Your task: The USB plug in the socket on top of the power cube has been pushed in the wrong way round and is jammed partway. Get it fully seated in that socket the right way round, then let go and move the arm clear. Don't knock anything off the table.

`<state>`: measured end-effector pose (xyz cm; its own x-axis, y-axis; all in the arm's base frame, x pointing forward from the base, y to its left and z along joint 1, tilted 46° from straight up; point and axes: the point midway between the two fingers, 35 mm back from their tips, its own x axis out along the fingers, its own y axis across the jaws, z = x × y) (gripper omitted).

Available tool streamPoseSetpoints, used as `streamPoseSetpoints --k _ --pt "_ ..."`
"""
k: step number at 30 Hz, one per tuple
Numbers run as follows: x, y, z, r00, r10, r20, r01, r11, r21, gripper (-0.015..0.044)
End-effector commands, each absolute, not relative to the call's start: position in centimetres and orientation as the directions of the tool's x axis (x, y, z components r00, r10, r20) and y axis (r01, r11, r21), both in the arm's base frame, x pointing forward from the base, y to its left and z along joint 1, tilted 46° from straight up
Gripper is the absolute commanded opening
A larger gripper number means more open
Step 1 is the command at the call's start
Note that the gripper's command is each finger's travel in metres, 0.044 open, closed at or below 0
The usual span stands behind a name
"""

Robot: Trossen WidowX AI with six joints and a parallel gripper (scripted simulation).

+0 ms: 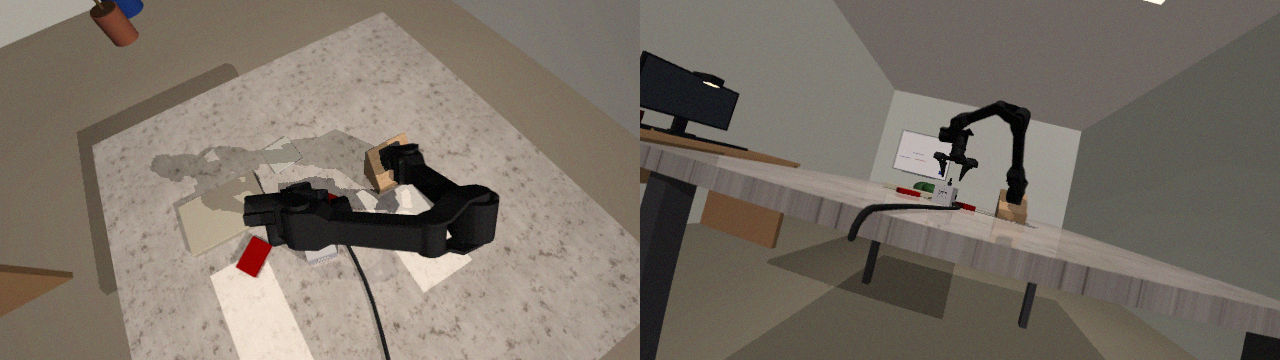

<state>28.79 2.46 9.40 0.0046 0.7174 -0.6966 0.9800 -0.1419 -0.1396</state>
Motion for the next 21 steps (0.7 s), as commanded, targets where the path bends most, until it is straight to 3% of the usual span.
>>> streamPoseSetpoints --k 1,12,21 --pt "28.81 2.45 9.42 0.005 0.717 -0.697 0.98 -0.142 -0.139 0.0282" --pt "28.81 2.45 9.42 0.005 0.717 -0.697 0.98 -0.142 -0.139 0.0" --pt "28.81 2.45 9.42 0.005 0.717 -0.697 0.98 -0.142 -0.139 0.0"
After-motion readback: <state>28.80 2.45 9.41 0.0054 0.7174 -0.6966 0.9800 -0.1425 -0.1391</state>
